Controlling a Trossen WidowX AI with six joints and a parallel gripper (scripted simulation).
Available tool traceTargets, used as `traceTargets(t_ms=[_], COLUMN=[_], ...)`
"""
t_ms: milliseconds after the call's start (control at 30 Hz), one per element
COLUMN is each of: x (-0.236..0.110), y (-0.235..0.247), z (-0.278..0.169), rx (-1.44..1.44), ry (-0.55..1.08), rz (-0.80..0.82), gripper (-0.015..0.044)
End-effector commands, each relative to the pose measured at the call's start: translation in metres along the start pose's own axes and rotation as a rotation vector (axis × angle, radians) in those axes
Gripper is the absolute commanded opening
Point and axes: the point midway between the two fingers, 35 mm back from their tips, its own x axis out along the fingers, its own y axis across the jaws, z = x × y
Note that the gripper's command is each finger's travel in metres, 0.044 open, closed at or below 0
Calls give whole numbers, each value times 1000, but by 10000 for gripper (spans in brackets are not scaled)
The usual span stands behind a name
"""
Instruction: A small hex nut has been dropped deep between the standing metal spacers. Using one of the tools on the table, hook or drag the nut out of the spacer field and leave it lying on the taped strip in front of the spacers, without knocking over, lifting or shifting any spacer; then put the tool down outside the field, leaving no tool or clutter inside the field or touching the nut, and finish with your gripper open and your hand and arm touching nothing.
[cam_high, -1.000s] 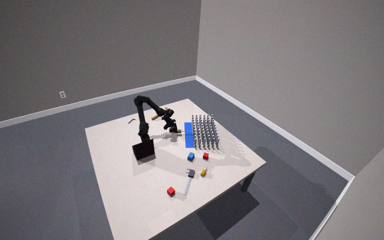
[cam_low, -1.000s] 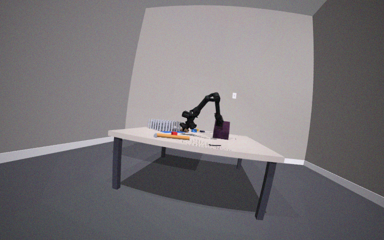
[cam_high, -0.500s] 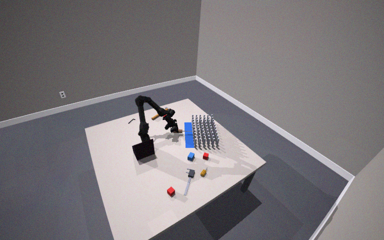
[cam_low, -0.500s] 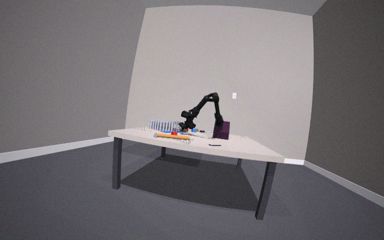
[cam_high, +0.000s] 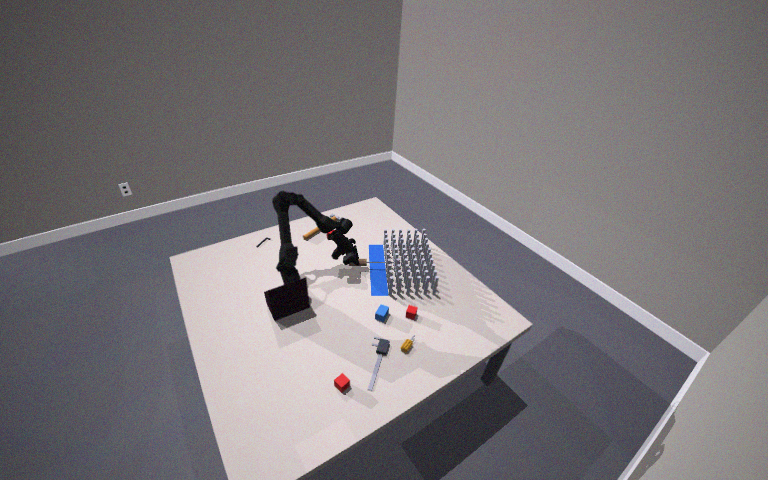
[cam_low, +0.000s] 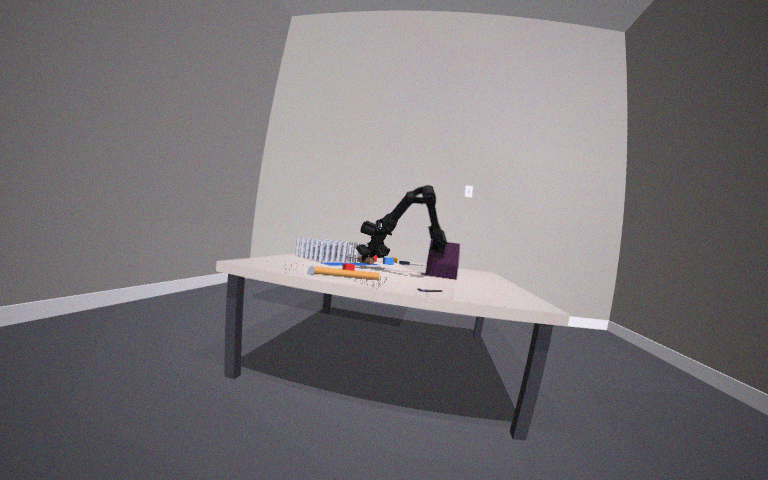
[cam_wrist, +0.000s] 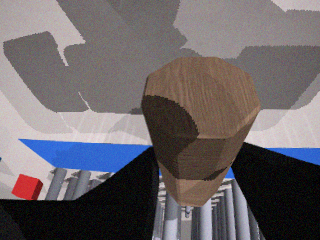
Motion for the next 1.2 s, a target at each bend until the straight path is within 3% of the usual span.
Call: traceTargets(t_ms=[0, 1167], x=[2, 15], y=[-1, 0], z=[-6, -24], rx=[-2, -2], ry=[6, 8], rz=[-2, -3], gripper=[0, 0])
